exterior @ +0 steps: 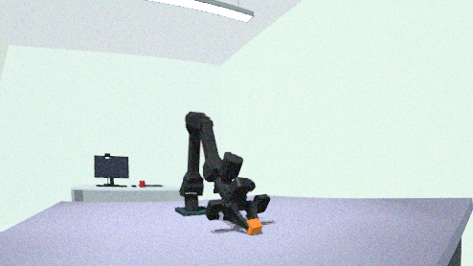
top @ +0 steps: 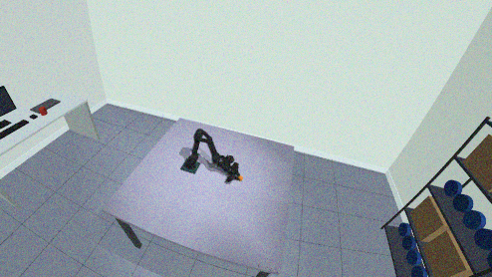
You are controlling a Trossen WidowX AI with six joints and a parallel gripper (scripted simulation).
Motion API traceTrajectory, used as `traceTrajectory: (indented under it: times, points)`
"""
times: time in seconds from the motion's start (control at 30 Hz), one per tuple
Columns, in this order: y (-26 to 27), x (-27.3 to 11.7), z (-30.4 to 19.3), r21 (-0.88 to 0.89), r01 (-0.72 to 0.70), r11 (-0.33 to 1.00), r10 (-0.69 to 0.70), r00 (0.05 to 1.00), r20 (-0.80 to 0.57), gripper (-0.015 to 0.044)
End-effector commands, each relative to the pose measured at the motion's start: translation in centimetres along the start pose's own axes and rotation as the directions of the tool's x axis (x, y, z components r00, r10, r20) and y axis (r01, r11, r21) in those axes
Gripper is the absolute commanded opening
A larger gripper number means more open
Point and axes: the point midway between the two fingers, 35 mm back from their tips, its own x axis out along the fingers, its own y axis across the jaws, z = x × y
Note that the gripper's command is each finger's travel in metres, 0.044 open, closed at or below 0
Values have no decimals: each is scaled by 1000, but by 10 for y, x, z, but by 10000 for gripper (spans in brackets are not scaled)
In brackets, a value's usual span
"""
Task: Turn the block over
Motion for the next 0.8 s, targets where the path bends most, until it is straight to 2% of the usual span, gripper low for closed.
traceTrajectory:
  times: [0.0, 0.27, 0.7, 0.77]
  points:
    - [-1, -4, -5, -4, 5, 1000, -5, 999, 52, 0]
    - [-1, -9, -6, -3, 5, 1000, -5, 993, 117, 0]
    - [-1, -9, -6, -3, 5, 1000, -5, 993, 119, 0]
    - [-1, -9, -6, -3, 5, 1000, -5, 993, 119, 53]
